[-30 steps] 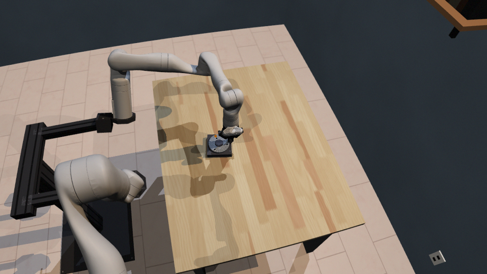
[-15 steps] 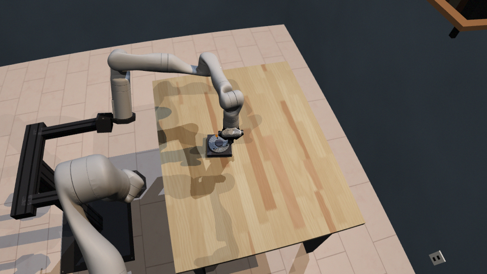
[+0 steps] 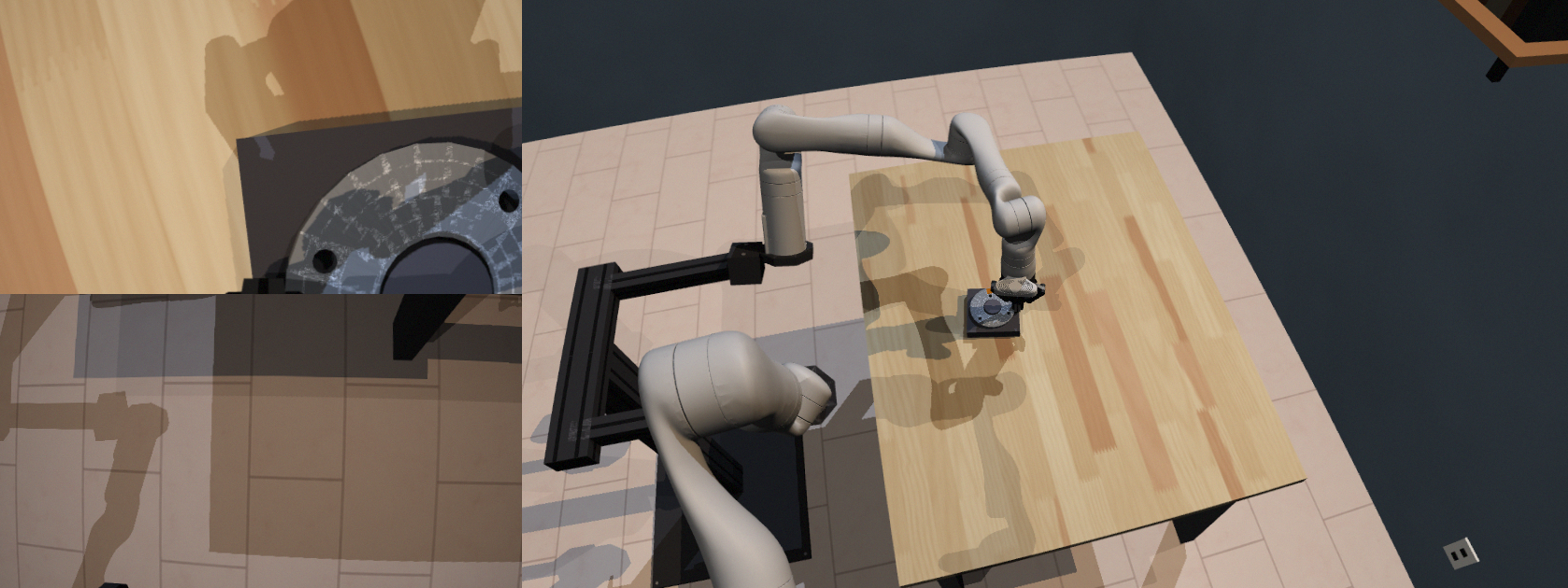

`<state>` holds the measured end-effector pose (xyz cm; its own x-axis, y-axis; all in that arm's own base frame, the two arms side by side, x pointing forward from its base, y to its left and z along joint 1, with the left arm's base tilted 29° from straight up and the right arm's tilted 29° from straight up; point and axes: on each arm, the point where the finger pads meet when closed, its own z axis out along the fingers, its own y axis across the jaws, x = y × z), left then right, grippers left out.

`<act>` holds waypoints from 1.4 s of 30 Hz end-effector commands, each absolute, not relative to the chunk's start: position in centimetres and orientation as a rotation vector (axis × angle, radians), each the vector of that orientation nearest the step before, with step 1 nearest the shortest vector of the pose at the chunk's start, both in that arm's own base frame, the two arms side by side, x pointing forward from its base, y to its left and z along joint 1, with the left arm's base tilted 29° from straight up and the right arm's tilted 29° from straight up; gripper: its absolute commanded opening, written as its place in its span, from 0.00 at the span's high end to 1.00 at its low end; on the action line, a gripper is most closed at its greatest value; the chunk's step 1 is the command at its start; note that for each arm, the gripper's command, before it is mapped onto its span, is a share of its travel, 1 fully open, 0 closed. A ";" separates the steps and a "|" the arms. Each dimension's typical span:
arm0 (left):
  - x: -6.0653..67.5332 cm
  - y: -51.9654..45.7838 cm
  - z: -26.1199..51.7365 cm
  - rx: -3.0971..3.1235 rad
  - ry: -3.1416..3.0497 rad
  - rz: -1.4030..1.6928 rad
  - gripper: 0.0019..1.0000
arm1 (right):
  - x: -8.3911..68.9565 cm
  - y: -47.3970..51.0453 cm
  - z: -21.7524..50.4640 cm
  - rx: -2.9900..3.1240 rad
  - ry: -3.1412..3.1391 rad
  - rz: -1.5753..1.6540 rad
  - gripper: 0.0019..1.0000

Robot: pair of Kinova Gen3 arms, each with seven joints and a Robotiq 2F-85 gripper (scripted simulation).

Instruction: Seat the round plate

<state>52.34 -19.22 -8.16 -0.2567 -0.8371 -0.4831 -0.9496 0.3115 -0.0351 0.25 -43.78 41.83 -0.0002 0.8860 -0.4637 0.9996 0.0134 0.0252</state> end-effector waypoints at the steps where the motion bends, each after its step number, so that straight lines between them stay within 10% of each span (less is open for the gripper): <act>1: 52.2 -19.4 -8.2 -1.554 2.200 0.379 0.90 | 0.2 -43.8 41.9 1.934 1.947 -0.450 0.00; 42: 52.6 -20.7 -8.0 -1.450 2.282 0.409 0.90 | 0.2 -43.8 41.9 1.934 1.947 -0.450 0.00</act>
